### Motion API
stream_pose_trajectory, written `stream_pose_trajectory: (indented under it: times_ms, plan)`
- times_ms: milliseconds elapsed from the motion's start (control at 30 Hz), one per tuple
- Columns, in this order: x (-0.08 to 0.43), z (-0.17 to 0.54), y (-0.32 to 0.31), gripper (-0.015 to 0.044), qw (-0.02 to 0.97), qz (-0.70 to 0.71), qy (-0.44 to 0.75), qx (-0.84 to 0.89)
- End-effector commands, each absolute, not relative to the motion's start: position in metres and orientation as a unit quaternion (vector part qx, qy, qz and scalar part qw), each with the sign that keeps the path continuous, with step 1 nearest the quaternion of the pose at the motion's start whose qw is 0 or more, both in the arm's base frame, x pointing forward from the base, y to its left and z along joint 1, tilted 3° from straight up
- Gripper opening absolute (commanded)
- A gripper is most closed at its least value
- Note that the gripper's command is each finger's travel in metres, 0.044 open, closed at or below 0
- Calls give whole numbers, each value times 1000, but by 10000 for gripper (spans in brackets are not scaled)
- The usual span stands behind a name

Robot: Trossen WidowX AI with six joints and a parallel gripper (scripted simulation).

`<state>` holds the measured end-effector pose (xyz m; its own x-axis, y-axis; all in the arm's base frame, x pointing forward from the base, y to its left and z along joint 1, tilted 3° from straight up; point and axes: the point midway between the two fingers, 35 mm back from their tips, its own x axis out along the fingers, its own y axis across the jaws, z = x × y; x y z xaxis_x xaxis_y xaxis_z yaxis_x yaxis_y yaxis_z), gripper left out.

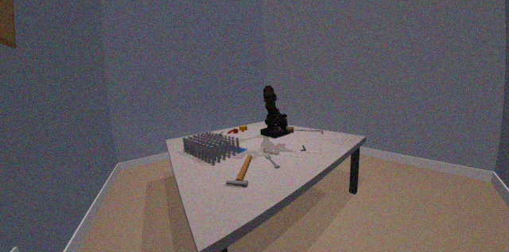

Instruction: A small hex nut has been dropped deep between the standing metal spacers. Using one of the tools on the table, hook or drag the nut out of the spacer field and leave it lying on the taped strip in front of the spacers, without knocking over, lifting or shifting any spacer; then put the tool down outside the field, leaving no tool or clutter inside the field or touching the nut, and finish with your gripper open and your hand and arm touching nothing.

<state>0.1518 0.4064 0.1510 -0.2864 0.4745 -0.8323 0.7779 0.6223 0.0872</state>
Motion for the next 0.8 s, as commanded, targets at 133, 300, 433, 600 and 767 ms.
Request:
stream_pose_trajectory:
  times_ms: [133,300,433,600,767]
  plan:
    - [152,141,407,0,442,-170,786,397]
    - [153,136,408,0,442,-170,786,397]
    - [153,132,409,0,442,-169,786,397]
    - [154,126,409,0,442,-169,786,397]
    - [154,121,410,0,442,-169,786,397]
